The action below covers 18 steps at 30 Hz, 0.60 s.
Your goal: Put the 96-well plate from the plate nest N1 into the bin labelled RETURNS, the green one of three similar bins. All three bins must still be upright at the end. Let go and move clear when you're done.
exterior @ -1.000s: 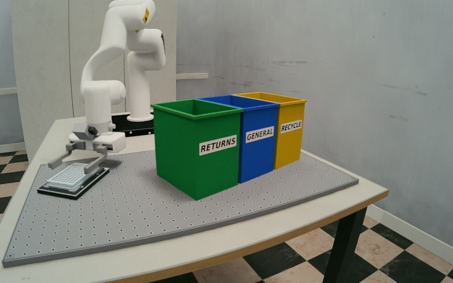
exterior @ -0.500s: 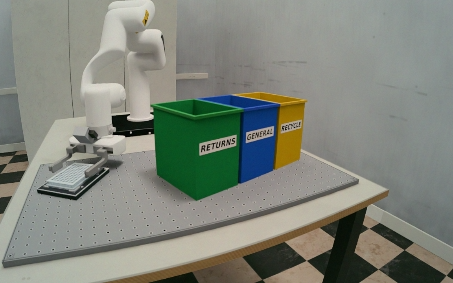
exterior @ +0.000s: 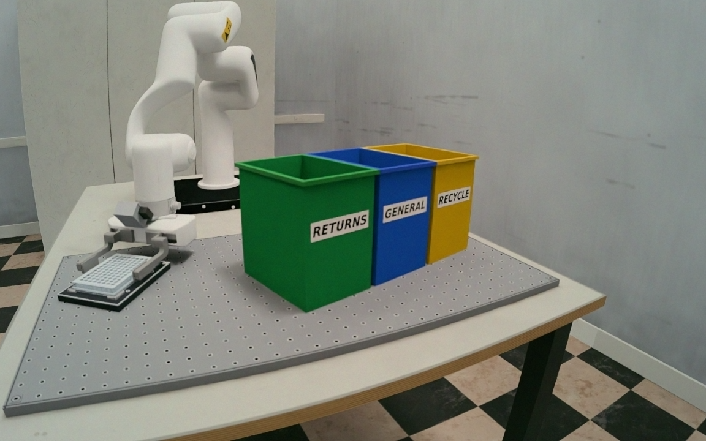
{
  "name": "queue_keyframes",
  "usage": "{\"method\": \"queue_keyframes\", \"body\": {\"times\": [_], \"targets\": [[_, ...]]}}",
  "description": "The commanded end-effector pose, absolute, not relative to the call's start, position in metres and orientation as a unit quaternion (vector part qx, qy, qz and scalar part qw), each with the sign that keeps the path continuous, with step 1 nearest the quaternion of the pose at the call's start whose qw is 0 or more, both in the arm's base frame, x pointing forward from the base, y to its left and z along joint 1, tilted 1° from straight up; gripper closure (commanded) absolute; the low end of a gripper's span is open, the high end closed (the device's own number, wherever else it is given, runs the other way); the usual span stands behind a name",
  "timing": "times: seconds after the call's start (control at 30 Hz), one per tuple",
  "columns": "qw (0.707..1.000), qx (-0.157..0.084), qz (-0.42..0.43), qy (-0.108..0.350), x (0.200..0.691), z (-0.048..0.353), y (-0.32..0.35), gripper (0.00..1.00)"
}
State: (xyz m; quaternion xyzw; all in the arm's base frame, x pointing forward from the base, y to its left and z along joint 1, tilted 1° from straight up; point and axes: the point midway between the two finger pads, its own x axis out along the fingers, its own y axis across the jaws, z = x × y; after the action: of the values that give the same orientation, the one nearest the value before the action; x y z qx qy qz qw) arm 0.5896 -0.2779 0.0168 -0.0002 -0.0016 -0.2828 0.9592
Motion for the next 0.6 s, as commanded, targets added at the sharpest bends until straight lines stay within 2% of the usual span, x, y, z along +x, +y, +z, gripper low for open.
{"method": "queue_keyframes", "body": {"times": [0.0,0.37,0.4,0.57], "targets": [[0.959,0.006,-0.283,-0.005,0.5911,0.0193,-0.2785,0.63],[0.959,0.006,-0.283,-0.005,0.5911,0.0193,-0.2785,0.63],[0.959,0.006,-0.283,-0.005,0.5911,0.0193,-0.2785,1.00],[0.959,0.006,-0.283,-0.005,0.5911,0.0193,-0.2785,1.00]]}}
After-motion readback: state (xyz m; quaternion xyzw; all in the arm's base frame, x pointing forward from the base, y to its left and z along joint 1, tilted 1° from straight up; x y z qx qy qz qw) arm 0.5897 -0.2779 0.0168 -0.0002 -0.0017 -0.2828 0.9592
